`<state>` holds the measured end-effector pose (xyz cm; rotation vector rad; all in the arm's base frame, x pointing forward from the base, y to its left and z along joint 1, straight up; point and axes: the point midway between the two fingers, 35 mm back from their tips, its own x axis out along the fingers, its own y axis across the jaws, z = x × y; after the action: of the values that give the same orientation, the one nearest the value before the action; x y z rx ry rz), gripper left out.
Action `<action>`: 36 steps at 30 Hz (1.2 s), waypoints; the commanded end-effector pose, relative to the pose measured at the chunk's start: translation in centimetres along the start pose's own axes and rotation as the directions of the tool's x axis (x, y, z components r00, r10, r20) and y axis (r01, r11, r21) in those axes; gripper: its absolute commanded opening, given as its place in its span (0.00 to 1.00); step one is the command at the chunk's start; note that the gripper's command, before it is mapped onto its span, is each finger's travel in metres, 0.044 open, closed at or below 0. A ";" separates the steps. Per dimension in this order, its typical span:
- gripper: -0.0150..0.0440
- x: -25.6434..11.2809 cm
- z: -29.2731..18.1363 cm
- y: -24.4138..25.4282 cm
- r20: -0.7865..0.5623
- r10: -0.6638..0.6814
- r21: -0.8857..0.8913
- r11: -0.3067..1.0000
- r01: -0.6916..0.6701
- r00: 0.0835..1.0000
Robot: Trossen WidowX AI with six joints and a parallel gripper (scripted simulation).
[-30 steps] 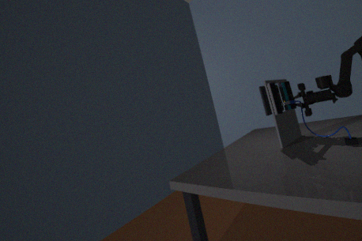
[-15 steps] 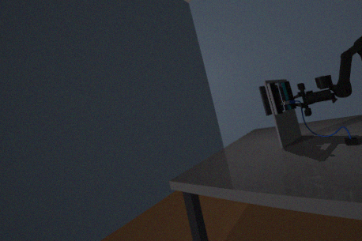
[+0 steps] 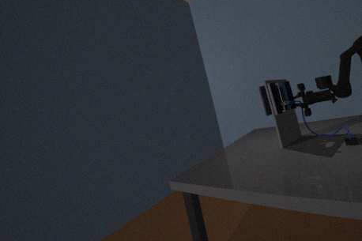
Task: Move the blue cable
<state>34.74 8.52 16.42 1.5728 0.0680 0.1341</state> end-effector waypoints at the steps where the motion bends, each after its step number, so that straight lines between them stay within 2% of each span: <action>1: 0.25 0.0 -0.1 -0.1 -0.006 0.002 -0.005 1.000 -0.002 1.000; 36: 0.25 0.5 0.0 0.0 -0.005 0.005 -0.006 1.000 -0.005 1.000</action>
<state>35.01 8.43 16.12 1.5713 0.0715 0.1306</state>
